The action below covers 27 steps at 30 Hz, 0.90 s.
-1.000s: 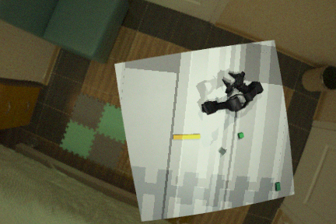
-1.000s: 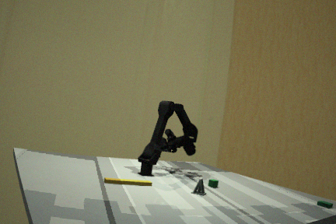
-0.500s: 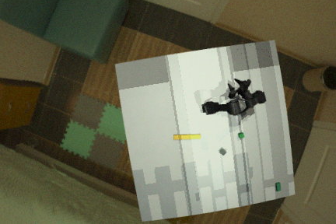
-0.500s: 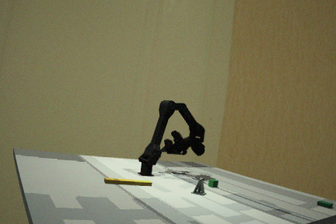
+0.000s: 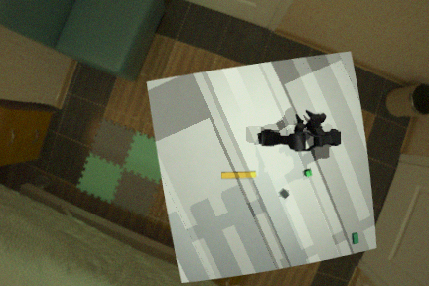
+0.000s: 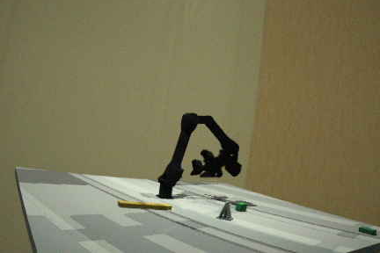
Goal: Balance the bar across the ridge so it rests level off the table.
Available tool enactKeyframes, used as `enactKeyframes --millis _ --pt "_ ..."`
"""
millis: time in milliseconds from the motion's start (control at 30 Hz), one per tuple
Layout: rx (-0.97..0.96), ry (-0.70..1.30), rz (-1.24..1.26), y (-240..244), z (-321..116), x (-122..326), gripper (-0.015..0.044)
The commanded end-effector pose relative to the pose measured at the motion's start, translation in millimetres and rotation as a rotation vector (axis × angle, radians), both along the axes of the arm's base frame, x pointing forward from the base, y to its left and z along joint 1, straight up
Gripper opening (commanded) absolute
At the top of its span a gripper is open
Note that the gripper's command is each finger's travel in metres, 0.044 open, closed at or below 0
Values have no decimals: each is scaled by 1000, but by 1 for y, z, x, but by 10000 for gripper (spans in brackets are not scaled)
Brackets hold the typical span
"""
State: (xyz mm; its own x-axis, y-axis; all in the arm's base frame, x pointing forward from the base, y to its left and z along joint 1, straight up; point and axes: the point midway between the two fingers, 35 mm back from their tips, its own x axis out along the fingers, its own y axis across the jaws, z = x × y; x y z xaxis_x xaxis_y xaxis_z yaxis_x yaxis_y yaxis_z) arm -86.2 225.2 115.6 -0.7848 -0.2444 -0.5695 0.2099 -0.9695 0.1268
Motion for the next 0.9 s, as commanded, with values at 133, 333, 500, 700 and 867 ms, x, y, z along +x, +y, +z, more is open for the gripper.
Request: enactKeyframes --millis 133,333,500,700,867 --pt "24 -49 -88 7 -2 29 315" --pt "39 -85 -160 10 -4 54 315" --pt "51 -114 -218 10 -5 74 315" --pt "64 -145 -279 7 -7 95 315" --pt "56 -183 -344 4 -9 113 315"
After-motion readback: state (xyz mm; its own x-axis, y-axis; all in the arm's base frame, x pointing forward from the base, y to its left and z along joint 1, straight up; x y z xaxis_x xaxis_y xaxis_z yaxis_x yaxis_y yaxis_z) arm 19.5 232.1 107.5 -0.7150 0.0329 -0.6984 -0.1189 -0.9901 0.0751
